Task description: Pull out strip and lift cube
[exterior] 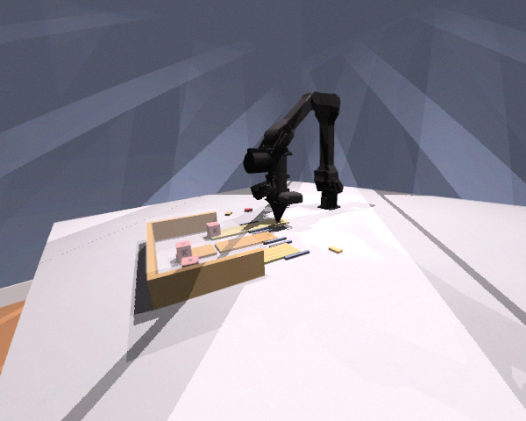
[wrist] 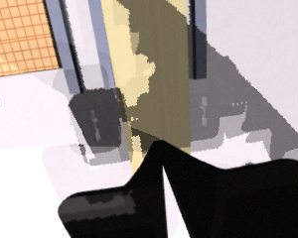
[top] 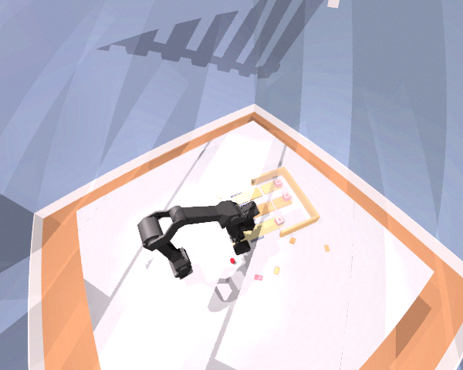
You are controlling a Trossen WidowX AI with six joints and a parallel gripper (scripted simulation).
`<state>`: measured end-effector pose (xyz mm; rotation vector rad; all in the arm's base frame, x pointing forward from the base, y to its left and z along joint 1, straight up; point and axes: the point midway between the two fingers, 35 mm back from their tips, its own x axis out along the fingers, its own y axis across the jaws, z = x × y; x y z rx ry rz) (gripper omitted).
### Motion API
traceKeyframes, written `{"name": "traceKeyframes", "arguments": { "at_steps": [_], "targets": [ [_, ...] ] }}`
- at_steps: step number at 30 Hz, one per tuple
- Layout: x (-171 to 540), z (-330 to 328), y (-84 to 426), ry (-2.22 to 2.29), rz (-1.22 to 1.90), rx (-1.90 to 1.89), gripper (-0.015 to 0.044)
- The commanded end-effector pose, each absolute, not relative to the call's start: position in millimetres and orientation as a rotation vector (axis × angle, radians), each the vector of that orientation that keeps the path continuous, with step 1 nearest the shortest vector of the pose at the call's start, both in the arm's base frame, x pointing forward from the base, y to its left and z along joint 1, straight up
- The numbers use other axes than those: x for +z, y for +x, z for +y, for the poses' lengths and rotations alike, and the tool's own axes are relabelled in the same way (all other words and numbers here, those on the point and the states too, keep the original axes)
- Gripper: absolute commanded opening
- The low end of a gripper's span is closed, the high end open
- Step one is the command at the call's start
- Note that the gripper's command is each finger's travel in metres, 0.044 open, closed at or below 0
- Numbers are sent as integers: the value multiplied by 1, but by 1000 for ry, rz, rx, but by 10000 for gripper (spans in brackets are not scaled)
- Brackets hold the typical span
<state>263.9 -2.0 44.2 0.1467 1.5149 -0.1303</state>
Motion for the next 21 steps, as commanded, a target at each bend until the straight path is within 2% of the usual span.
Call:
{"name": "traceKeyframes", "arguments": {
  "at_steps": [1, 21],
  "targets": [
    [39, -1, 251, 146, 1541, -136, 0],
    [38, 5, 222, 146, 1543, -136, 0]
  ]
}}
